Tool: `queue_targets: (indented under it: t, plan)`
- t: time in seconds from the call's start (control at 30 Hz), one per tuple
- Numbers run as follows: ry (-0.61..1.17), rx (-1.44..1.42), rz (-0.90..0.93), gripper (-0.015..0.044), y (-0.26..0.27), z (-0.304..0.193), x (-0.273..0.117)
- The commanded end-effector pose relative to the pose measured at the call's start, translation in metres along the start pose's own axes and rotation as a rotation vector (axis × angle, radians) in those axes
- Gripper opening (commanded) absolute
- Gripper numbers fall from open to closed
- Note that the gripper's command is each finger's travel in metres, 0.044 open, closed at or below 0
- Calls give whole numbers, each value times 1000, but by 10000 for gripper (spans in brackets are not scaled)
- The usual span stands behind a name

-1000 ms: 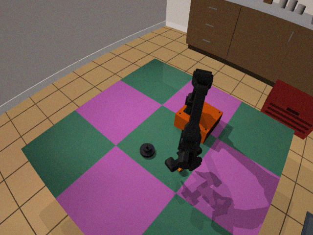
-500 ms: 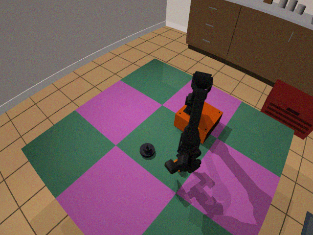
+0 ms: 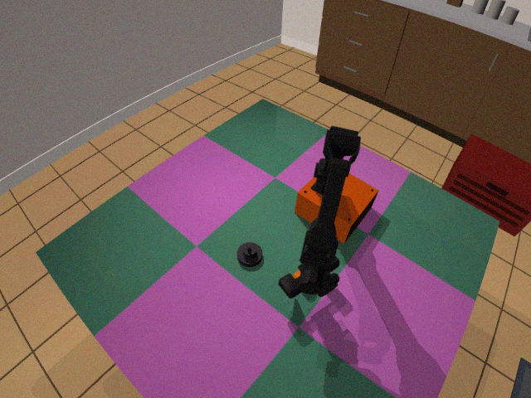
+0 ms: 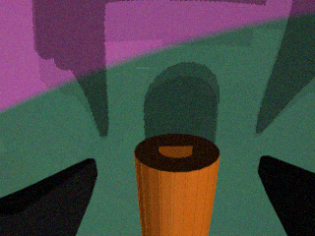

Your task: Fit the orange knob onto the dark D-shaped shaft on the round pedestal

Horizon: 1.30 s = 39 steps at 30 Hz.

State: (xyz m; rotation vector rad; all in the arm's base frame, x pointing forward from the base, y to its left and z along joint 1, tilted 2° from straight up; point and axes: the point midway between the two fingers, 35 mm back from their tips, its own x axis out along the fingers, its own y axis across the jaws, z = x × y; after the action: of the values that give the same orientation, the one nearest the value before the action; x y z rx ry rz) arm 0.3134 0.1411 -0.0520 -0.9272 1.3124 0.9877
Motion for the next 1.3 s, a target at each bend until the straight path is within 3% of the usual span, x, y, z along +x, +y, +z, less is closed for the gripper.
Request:
queue_targets:
  t: [0.0, 0.27, 0.5, 0.9, 1.27]
  plan:
    - [10, 1, 4, 440, 2, -3, 6]
    - [10, 1, 4, 240, 2, -3, 6]
    - [10, 1, 4, 240, 2, -3, 6]
    - [8, 1, 4, 179, 2, -3, 6]
    - [-168, 0, 6, 179, 1, -11, -1]
